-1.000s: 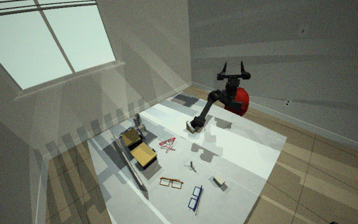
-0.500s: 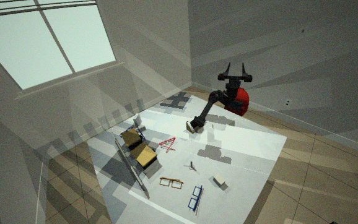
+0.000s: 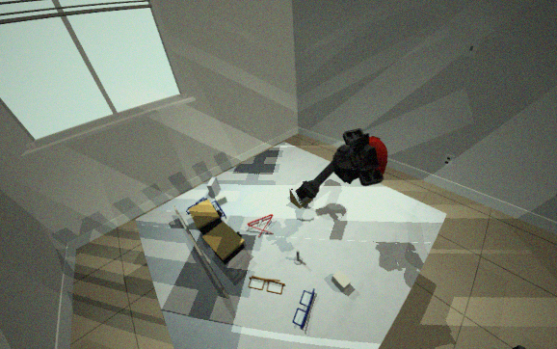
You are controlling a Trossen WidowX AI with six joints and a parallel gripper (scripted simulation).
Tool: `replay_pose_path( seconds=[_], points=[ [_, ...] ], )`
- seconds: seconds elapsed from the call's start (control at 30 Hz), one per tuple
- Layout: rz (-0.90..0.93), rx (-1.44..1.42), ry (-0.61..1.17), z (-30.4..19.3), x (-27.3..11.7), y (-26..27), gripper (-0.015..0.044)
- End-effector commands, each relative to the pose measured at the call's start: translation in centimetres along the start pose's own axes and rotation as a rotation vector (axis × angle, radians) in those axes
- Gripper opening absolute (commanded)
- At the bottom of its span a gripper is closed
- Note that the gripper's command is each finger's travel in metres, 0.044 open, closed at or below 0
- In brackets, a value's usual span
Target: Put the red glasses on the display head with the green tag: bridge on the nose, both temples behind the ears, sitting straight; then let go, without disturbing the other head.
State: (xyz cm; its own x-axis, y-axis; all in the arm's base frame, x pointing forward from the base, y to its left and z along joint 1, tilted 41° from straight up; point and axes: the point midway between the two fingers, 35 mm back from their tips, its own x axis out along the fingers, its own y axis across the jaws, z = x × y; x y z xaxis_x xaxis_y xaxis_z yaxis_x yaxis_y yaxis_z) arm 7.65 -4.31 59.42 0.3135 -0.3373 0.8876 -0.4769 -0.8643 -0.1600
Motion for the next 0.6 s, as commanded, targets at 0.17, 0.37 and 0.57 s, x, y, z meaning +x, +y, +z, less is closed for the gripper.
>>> replay_pose_path(
  seconds=[0.17,0.37,0.57],
  points=[
    [-0.354,-0.633,-0.189,11.1,-0.3,-8.1,0.0200],
    [-0.675,-1.048,-0.289,20.7,-2.9,-11.3,0.0200],
    [-1.008,-1.342,-0.340,29.0,-6.9,-12.1,0.0200]
  ],
)
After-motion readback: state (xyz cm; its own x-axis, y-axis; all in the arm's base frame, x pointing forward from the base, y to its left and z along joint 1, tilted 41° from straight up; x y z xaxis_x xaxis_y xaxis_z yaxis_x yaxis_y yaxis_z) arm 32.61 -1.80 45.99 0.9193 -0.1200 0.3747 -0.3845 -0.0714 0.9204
